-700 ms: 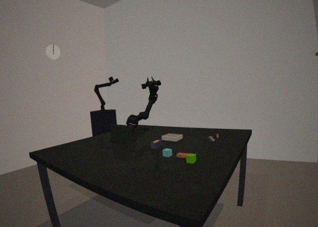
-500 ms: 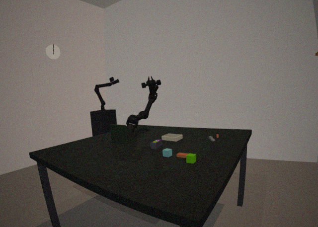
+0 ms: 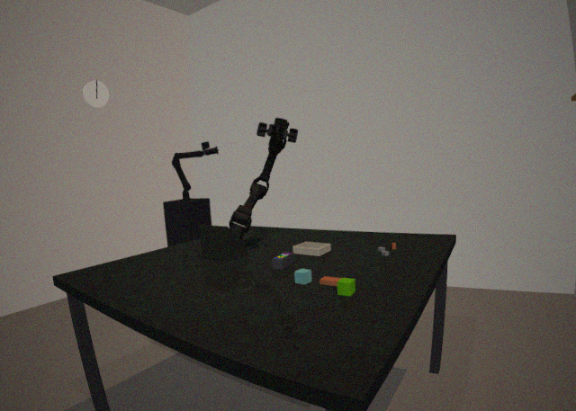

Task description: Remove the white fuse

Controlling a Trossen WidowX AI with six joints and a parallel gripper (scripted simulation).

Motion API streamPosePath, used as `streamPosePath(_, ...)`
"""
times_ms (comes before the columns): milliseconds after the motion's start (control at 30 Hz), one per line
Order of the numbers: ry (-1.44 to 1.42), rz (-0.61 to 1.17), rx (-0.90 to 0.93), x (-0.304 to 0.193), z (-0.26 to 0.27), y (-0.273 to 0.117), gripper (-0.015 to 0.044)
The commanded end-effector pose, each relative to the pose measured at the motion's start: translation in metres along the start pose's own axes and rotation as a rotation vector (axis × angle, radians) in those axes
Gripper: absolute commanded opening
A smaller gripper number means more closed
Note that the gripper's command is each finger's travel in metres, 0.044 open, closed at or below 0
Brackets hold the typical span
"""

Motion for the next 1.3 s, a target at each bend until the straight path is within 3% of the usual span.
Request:
streamPosePath(0, -0.102, 0.128, 0.124, -0.012, 0.016, 0.055, 0.0062)
streamPosePath(367, -0.378, 0.507, 0.527, -0.093, 0.08, 0.191, 0.0062)
streamPosePath(633, -0.526, 0.78, 0.89, -0.193, 0.134, 0.252, 0.0062)
streamPosePath(1000, -0.568, 1.117, 1.417, -0.356, 0.187, 0.259, 0.0062)
streamPosePath(1267, -0.563, 1.136, 1.446, -0.366, 0.189, 0.256, 0.0062)
Point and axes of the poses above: the point midway between the two fingers, 35 mm back from their tips, its own y axis out along the fingers, its own z axis across the jaws, x = y × z, the point moved 8 cm from there along -y, back along the fingers, and after that the axes turned 14 degrees about -y, right-handed, at the moved point
